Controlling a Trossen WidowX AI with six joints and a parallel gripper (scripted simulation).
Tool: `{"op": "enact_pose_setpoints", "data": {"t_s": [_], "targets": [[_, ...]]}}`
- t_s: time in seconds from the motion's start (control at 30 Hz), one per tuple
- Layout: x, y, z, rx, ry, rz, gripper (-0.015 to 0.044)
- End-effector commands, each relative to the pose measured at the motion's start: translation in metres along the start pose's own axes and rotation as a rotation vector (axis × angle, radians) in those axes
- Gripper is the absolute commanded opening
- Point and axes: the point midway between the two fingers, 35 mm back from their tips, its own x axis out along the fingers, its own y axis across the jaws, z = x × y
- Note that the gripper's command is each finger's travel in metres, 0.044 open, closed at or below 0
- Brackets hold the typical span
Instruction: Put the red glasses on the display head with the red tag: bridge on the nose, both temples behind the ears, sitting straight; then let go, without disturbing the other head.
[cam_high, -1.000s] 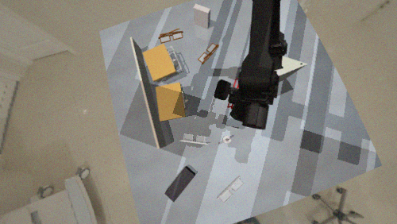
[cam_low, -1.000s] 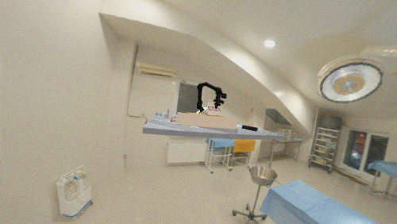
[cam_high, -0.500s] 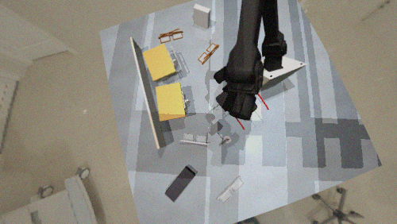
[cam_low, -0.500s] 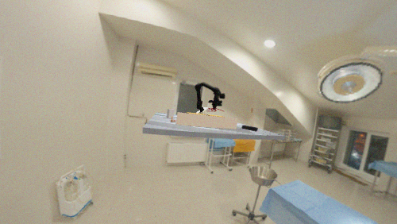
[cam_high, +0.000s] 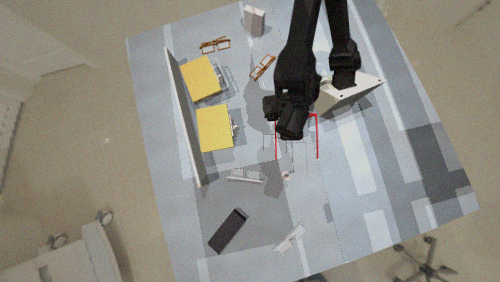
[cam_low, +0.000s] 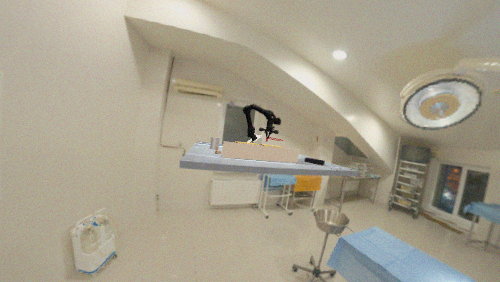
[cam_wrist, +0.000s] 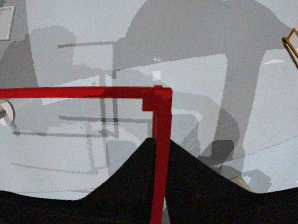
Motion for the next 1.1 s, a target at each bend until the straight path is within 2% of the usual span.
{"op": "enact_pose_setpoints", "data": {"t_s": [0.0,0.93,1.07], "targets": [[0.004,-0.006,0.000,0.161,0.018,0.006,0.0000],[0.030,-0.051,0.008,1.338,0.105,-0.024,0.0000],[0.034,-0.050,0.010,1.385,0.108,-0.019,0.0000]]}}
